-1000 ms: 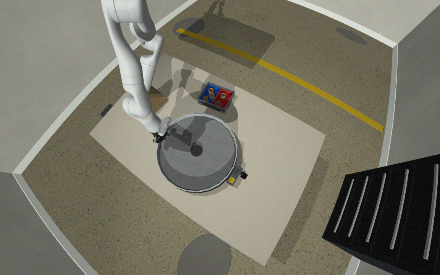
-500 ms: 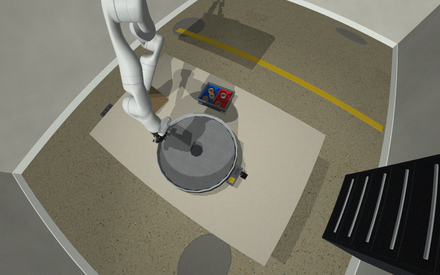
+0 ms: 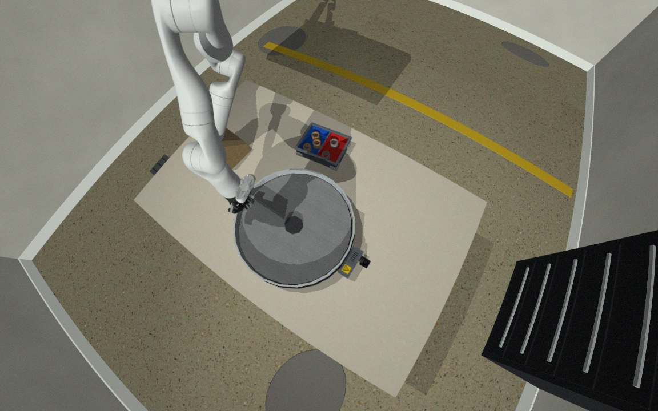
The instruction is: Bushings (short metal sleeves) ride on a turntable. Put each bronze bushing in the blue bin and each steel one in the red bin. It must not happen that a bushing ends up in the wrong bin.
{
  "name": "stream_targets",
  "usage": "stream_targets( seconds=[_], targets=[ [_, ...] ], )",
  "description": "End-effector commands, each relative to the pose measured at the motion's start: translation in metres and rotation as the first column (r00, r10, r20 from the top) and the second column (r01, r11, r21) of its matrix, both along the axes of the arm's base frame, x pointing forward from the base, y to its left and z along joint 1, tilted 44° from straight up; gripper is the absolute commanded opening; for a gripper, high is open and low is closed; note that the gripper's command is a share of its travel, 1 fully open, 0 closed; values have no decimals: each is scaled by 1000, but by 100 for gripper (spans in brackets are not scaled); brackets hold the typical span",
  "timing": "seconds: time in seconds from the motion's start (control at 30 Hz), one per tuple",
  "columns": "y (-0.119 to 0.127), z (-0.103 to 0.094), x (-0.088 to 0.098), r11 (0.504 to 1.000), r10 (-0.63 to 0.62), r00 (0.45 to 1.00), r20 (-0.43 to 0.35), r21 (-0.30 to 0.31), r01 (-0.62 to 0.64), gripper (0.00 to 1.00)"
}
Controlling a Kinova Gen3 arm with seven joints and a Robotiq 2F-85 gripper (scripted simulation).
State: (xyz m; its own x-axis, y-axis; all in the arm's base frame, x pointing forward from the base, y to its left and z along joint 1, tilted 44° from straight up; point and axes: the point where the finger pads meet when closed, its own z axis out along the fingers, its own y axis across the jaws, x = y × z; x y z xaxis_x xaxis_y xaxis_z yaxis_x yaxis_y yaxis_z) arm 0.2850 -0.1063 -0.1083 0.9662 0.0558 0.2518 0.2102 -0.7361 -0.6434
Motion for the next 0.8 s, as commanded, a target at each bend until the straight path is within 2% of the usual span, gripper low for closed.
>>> stream_targets(
  seconds=[0.0,0.77],
  targets=[
    [-2,1,0,1000,-1,1000,1,-2,1,0],
    [-7,7,-1,1000,-1,1000,1,-1,1,0]
  ],
)
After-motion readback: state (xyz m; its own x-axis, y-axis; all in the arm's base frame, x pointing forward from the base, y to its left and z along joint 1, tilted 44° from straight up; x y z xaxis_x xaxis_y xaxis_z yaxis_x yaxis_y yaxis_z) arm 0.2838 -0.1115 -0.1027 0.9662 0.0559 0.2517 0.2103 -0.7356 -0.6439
